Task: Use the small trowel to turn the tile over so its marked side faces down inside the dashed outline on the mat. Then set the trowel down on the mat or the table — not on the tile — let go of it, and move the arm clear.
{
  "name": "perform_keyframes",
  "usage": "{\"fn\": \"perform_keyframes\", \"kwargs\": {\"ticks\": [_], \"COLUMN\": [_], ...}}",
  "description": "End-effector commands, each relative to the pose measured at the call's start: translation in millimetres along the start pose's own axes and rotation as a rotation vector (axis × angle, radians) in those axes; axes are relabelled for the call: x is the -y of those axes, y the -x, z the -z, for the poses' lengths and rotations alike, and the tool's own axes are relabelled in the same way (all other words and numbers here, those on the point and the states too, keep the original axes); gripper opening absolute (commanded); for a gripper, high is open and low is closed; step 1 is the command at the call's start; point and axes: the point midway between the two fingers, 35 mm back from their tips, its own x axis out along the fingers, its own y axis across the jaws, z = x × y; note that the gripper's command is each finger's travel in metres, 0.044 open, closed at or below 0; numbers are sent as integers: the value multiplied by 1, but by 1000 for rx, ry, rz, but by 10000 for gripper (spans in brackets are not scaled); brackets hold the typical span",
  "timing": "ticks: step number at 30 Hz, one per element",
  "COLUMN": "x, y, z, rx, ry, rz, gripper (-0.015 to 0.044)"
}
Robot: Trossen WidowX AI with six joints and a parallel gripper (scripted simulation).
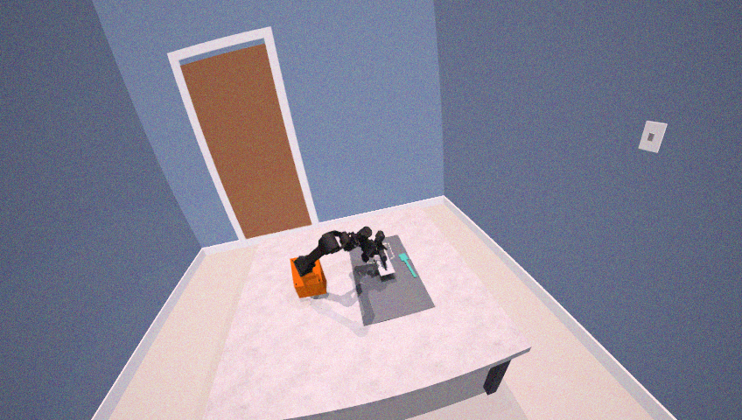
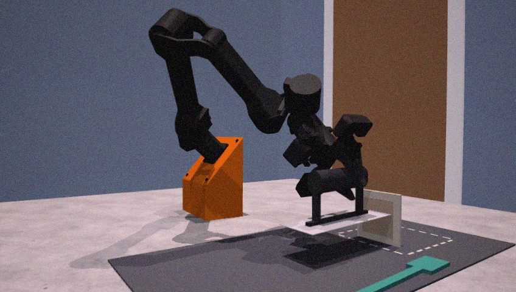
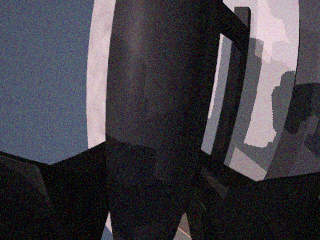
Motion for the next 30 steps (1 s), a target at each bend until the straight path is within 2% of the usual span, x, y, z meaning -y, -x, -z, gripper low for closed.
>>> {"fn": "perform_keyframes", "kwargs": {"ticks": [1,11,30], "x": [-6,-5,-25], "y": [0,-2,18], "z": [6,15,-43], "rx": [4,4,4], "ry": [-12,-12,-11], "rz": [-17,-17,-16], "gripper": [0,0,0]}}
